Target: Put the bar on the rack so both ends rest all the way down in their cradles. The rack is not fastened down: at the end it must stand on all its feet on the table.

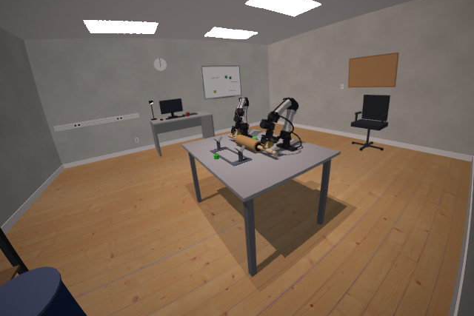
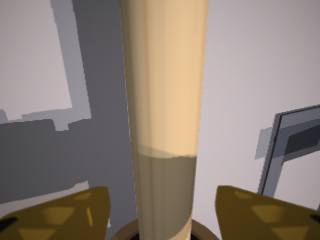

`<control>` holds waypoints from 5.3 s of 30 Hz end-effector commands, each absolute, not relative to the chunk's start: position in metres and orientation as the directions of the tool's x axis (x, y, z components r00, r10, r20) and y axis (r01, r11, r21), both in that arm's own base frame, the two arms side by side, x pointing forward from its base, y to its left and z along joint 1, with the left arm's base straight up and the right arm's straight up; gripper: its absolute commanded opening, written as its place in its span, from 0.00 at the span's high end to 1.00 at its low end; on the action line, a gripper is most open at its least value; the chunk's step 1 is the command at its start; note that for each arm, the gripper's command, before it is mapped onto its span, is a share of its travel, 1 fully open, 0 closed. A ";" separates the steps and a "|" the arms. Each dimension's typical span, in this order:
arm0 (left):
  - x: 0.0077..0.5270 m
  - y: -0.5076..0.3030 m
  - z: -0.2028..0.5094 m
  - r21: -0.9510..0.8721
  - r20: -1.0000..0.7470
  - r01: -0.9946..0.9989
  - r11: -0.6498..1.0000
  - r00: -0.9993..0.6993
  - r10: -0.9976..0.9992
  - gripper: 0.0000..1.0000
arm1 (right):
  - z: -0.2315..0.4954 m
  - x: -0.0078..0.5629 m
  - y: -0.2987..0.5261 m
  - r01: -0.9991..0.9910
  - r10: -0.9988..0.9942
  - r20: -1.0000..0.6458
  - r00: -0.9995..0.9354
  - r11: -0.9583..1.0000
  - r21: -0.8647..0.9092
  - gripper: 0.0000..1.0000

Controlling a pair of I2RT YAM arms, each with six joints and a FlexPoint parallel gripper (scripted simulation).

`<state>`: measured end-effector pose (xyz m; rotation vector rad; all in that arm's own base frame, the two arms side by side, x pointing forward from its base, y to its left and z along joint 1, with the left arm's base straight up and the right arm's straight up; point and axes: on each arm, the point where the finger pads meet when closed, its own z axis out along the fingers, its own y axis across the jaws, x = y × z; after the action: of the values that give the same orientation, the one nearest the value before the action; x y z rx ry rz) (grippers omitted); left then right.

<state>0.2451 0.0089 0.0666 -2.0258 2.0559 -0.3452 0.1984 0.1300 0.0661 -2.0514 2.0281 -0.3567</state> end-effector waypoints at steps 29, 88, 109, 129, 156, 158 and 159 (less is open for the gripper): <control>0.254 0.008 0.046 -0.348 0.003 -0.938 0.014 -0.016 -1.000 0.63 | 0.041 0.209 0.130 -0.940 -1.000 0.004 0.012 -0.013 -0.340 0.50; 0.260 0.010 0.073 -0.406 -0.001 -0.914 0.018 -0.019 -1.000 0.79 | 0.071 0.213 0.135 -0.916 -1.000 -0.007 0.006 -0.003 -0.402 0.78; 0.279 0.013 0.111 -0.454 -0.007 -0.891 0.024 -0.024 -1.000 0.79 | 0.108 0.229 0.138 -0.894 -1.000 -0.012 0.002 0.004 -0.448 0.78; 0.297 0.017 0.170 -0.459 -0.004 -0.888 0.021 -0.022 -1.000 0.79 | 0.168 0.249 0.142 -0.891 -1.000 -0.013 0.004 0.002 -0.454 0.78; 0.364 0.031 0.188 -0.469 -0.003 -0.883 -0.006 0.009 -1.000 0.79 | 0.185 0.329 0.158 -0.886 -0.999 -0.018 0.035 -0.022 -0.463 0.78; 0.372 0.032 0.189 -0.472 -0.004 -0.881 -0.007 0.009 -1.000 0.79 | 0.186 0.338 0.159 -0.885 -0.999 -0.019 0.035 -0.023 -0.466 0.78; 0.376 0.032 0.189 -0.474 -0.004 -0.881 -0.007 0.010 -1.000 0.79 | 0.186 0.342 0.159 -0.884 -0.999 -0.019 0.036 -0.023 -0.467 0.78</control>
<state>0.3412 0.0278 0.1586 -2.0385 2.0178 -0.3681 0.3062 0.1544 0.1597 -2.0608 1.9847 -0.3655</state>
